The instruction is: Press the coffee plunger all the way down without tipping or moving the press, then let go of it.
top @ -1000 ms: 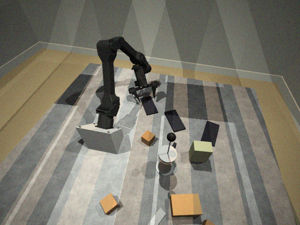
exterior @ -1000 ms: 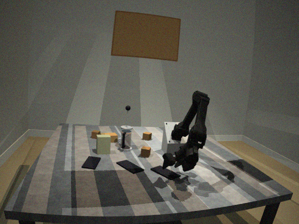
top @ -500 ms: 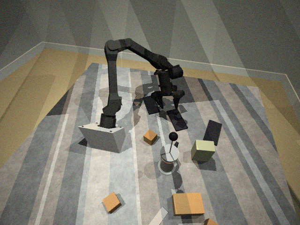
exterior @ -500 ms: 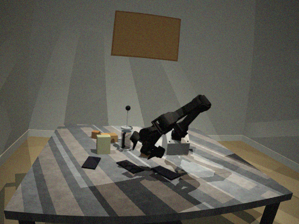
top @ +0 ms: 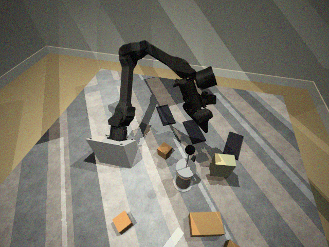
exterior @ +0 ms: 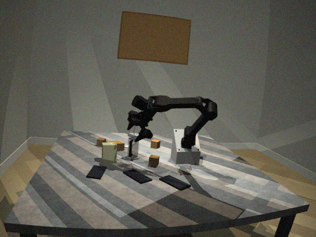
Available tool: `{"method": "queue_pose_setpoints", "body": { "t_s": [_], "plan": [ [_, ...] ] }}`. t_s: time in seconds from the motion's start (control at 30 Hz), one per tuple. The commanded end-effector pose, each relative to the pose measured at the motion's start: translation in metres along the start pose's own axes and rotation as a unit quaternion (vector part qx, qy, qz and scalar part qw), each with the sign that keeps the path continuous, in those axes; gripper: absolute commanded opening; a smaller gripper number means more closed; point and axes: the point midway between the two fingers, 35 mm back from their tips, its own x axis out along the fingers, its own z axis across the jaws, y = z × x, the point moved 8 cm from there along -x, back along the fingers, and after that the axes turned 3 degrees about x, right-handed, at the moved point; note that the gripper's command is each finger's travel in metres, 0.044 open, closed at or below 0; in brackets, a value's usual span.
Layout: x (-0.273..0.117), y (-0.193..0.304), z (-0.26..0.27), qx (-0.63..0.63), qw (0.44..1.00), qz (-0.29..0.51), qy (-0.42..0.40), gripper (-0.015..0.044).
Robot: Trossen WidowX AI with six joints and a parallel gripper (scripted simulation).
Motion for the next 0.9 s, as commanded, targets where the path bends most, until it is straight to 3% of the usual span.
{"method": "queue_pose_setpoints", "body": {
  "t_s": [0.0, 0.5, 0.87],
  "plan": [
    [-0.016, 0.016, -0.048, 0.101, 0.994, -0.049, -0.004, 0.0440],
    [-0.107, 0.131, -0.172, 0.382, 0.890, -0.249, 0.002, 0.0440],
    [-0.058, 0.150, -0.144, 0.385, 0.888, -0.252, 0.003, 0.0440]
  ]
}}
